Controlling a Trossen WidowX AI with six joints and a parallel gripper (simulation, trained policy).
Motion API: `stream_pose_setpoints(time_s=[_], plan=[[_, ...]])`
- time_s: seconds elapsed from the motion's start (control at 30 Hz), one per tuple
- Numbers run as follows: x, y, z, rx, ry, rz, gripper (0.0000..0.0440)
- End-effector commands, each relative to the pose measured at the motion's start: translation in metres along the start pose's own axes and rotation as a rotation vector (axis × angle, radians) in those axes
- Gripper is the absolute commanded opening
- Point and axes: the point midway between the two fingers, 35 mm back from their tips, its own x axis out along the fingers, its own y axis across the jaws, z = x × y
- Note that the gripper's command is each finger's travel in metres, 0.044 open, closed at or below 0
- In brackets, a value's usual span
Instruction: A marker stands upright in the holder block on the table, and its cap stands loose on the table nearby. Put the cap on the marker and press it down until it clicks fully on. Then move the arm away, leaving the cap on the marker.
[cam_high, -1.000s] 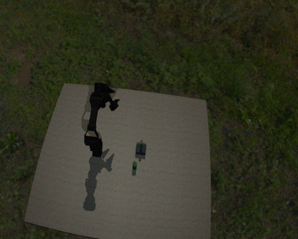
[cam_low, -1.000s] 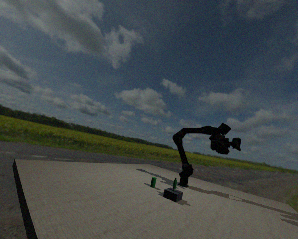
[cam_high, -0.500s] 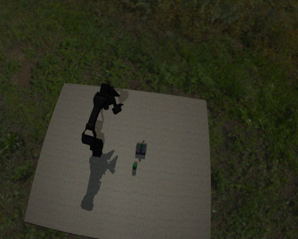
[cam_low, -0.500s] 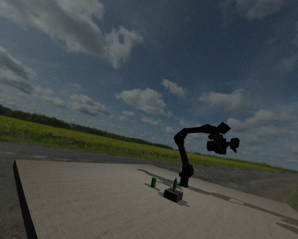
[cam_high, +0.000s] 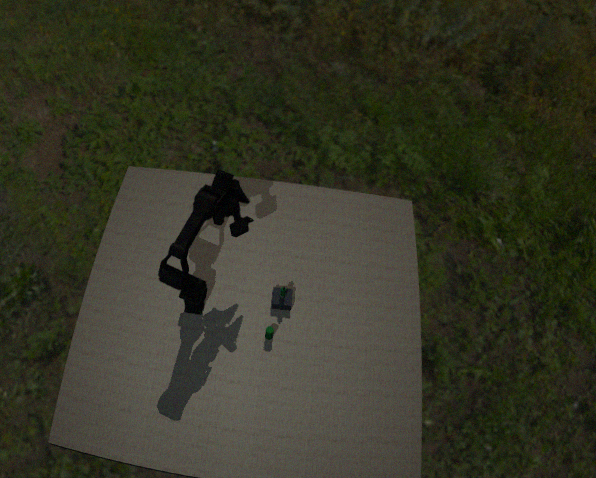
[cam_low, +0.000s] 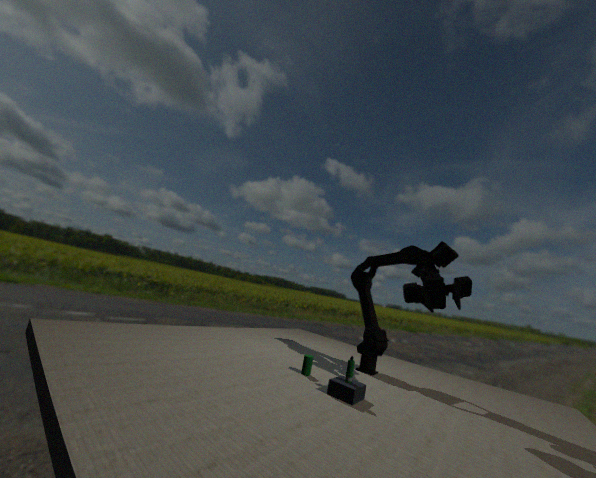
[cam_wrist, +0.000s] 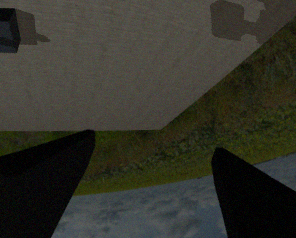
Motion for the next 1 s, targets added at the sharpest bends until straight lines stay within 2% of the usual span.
stream_pose_setpoints(time_s=[0.0, 0.97], plan=[[0.004, 0.011, -0.004, 0.036, -0.021, 0.033, 0.0326], [0.024, 0.087, -0.019, 0.263, -0.146, 0.261, 0.0326]])
